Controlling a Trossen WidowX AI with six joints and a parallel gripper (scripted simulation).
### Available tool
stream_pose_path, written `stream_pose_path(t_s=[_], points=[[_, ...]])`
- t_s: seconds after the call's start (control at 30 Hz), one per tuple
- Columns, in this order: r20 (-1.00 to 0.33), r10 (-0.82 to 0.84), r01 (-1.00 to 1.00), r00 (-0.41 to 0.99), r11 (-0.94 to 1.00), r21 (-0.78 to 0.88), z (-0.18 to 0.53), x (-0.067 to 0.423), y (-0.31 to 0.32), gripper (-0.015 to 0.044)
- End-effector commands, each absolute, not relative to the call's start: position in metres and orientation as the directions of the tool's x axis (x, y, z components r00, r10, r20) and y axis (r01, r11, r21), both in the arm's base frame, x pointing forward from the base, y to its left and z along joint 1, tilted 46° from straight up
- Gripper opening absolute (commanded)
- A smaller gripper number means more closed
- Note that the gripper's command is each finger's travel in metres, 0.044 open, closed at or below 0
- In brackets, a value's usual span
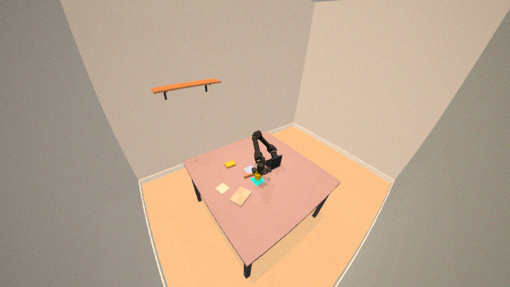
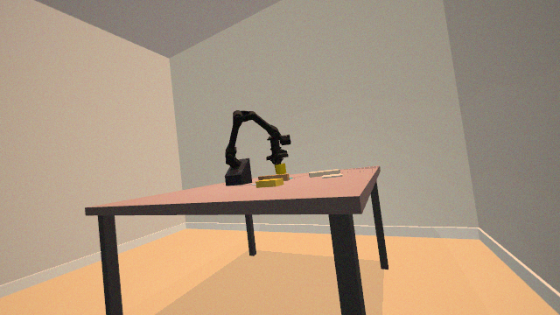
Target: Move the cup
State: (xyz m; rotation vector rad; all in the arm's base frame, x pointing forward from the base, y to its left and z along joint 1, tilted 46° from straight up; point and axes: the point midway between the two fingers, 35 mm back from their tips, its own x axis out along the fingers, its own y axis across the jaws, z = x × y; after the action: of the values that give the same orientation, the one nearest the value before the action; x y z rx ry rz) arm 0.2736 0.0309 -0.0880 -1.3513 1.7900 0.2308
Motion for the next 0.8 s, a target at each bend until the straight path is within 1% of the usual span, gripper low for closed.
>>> stream_pose_path(t_s=[0.0,0.33,0.77], points=[[-0.709,-0.703,-0.86,-0.053,0.394,-0.326,-0.095,0.271,0.023,0.0],[-0.708,-0.704,-0.86,-0.054,0.393,-0.326,-0.106,0.268,0.012,0.0],[-0.712,-0.7,-0.857,-0.05,0.397,-0.33,-0.105,0.27,0.014,0.0]])
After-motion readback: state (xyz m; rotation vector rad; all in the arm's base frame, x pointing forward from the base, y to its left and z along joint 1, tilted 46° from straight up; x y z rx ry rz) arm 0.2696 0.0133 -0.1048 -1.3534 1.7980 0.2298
